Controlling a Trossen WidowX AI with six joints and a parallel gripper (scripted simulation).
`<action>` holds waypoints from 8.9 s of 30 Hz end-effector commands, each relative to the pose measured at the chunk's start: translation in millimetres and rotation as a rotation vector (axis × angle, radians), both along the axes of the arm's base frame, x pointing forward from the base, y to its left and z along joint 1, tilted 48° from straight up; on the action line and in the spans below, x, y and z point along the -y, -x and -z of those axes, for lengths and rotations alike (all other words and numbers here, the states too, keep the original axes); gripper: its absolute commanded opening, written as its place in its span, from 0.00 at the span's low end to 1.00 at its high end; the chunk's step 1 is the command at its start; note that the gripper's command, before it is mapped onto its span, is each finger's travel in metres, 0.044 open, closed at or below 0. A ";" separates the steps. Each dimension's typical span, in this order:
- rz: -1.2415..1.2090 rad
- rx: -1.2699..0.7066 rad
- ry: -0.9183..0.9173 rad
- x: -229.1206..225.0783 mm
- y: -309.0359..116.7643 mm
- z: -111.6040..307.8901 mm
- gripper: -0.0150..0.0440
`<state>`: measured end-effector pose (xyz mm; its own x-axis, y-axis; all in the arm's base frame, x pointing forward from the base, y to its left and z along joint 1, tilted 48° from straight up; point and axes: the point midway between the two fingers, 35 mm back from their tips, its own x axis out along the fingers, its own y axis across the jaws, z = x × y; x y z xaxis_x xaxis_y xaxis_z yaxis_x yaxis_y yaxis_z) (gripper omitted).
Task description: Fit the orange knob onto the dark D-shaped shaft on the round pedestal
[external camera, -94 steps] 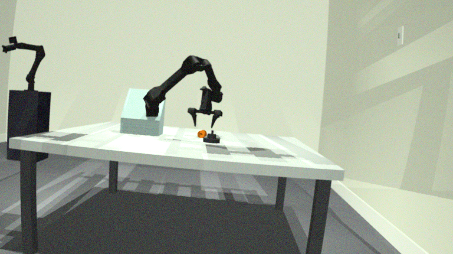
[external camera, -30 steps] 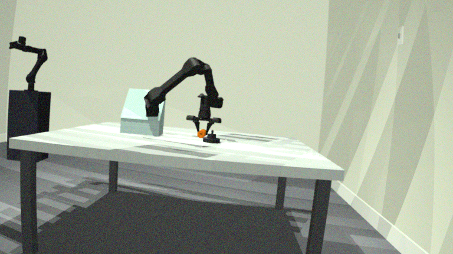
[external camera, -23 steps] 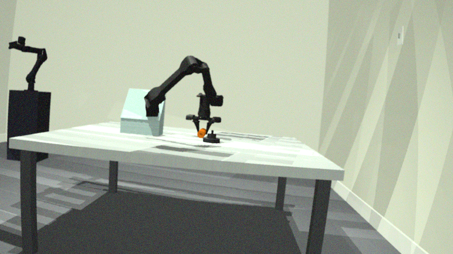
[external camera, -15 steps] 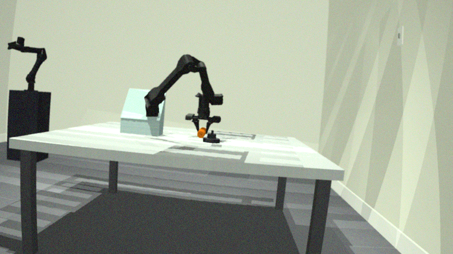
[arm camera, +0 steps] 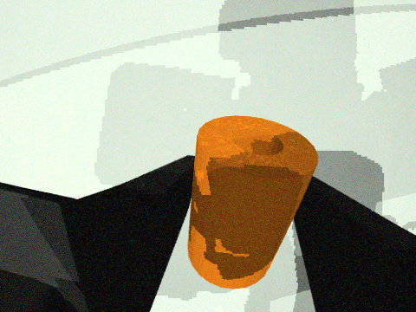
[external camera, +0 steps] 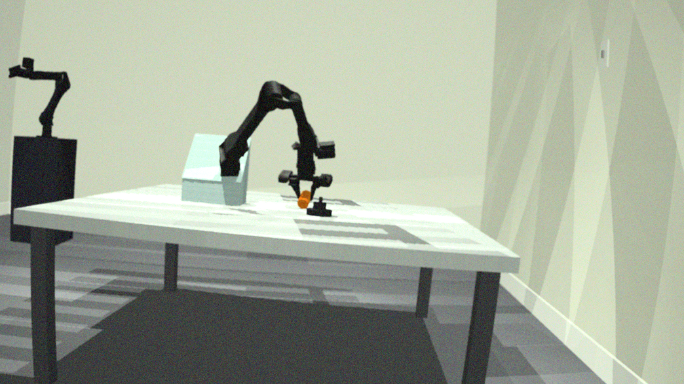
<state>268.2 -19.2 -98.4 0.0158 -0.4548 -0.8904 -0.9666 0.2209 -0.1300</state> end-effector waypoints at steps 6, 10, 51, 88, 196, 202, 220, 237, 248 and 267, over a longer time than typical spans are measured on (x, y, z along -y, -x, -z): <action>-0.020 0.029 -0.126 4.5 2.6 -8.0 0.56; -0.027 0.041 -0.181 6.7 3.5 -10.9 0.56; -0.088 0.139 -0.635 32.1 12.7 -30.5 0.56; -0.092 0.142 -0.654 31.5 12.8 -29.2 1.00; 1.091 0.735 0.337 11.3 6.7 -36.9 1.00; 1.091 0.736 0.337 18.6 7.6 -30.5 1.00; 1.090 0.738 0.342 37.2 11.5 -15.2 0.96; 1.090 0.738 0.341 36.4 11.1 -15.8 0.40; 1.092 0.730 0.326 -18.5 -3.6 -57.8 0.25; 1.092 0.730 0.331 -60.9 -5.3 -111.7 0.25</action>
<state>268.2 43.8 7.5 -0.0783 -0.7363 -0.6721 -0.0127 0.6748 -0.7379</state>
